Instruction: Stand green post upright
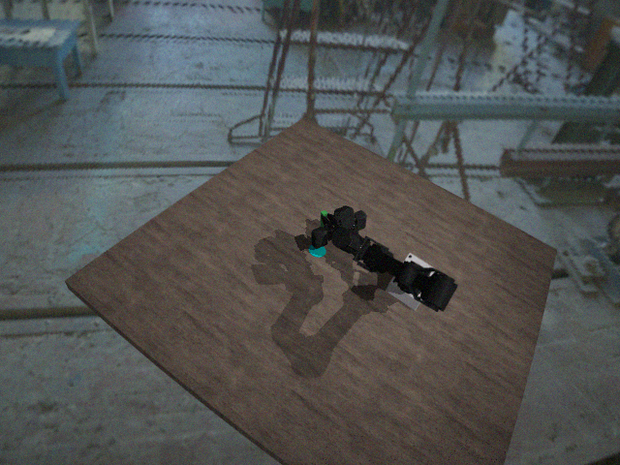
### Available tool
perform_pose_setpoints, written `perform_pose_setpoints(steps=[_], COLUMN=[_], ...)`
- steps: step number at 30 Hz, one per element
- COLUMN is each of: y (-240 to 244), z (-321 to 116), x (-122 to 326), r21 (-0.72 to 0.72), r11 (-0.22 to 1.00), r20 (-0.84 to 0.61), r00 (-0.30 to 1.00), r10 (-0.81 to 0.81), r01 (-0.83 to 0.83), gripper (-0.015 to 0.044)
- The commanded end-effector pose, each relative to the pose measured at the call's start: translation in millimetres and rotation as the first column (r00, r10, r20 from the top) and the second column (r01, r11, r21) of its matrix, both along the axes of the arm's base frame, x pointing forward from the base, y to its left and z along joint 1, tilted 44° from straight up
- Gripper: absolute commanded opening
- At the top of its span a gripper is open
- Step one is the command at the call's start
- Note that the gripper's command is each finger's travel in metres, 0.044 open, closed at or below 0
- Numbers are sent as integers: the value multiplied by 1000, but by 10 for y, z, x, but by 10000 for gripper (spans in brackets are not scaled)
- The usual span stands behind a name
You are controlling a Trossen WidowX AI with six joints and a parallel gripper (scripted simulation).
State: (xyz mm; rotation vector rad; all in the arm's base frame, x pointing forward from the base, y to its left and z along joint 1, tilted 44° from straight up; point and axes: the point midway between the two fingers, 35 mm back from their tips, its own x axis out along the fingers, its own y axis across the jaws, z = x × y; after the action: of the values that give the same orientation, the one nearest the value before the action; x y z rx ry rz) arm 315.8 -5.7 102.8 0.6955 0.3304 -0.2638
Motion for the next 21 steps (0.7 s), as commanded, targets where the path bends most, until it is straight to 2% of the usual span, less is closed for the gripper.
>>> perform_pose_setpoints(steps=[1,21], y=[-1,-11], z=[18,99], x=[-32,-148], r21=[12,61], r11=[1000,997], r20=[27,126], r00=[1000,990], r10=[-14,-61], r01=[14,54], gripper=[23,23])
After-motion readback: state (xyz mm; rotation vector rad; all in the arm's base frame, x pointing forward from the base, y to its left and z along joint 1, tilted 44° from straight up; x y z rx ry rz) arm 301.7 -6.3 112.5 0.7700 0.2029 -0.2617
